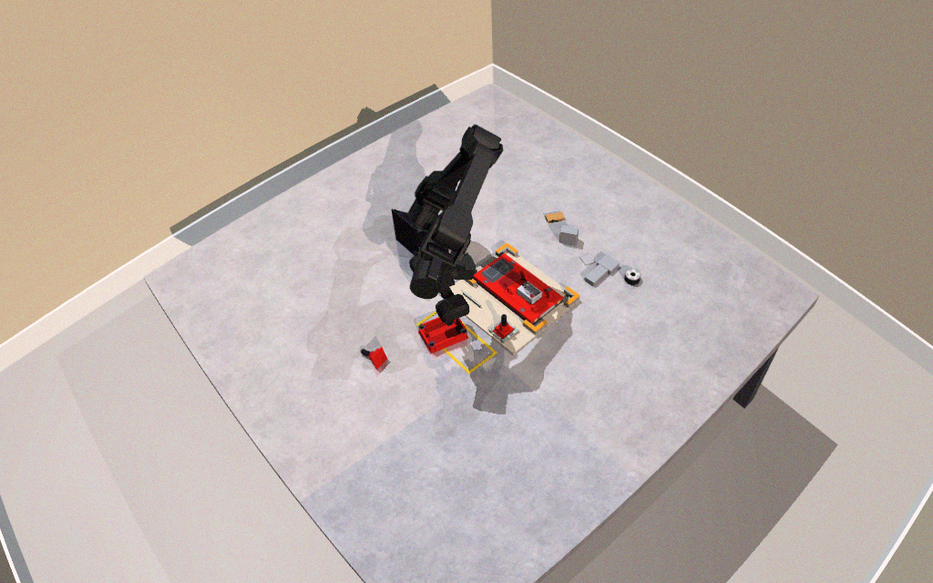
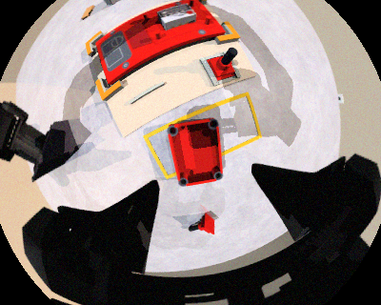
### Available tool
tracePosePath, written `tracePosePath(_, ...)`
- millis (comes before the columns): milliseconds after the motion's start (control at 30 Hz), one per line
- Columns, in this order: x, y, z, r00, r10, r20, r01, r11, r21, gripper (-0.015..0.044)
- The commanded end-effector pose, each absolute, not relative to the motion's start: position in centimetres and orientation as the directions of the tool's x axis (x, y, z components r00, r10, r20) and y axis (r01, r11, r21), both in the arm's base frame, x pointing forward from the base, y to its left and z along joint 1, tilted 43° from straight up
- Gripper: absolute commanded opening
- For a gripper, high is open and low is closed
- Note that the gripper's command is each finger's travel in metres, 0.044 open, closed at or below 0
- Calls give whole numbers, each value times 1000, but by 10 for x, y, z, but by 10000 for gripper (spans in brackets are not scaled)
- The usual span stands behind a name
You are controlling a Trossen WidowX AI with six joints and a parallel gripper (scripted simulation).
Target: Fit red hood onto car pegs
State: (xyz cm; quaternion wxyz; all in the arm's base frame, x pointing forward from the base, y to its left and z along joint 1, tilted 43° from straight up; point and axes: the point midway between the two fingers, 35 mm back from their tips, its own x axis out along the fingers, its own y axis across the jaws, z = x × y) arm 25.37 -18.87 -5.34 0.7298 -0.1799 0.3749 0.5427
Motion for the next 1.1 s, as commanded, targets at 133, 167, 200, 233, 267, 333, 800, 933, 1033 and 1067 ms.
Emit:
tracePosePath(133, 252, -181, -58, 48, 606, -794, -781, 518, 349, 440)
tracePosePath(167, 252, -180, -59, 33, 595, -803, -744, 551, 378, 440)
tracePosePath(200, 252, -179, -60, 19, 584, -812, -704, 584, 403, 440)
tracePosePath(233, 251, -178, -60, 6, 572, -820, -662, 616, 426, 440)
tracePosePath(267, 251, -177, -61, -8, 560, -828, -618, 648, 444, 440)
tracePosePath(333, 251, -175, -62, -34, 535, -844, -524, 710, 471, 440)
tracePosePath(800, 249, -165, -68, -180, 320, -930, 227, 934, 277, 440)
tracePosePath(933, 249, -164, -68, -209, 249, -946, 428, 893, 140, 440)
tracePosePath(1033, 250, -163, -68, -226, 194, -955, 563, 826, 34, 440)
tracePosePath(1067, 250, -163, -67, -231, 175, -957, 605, 796, 0, 440)
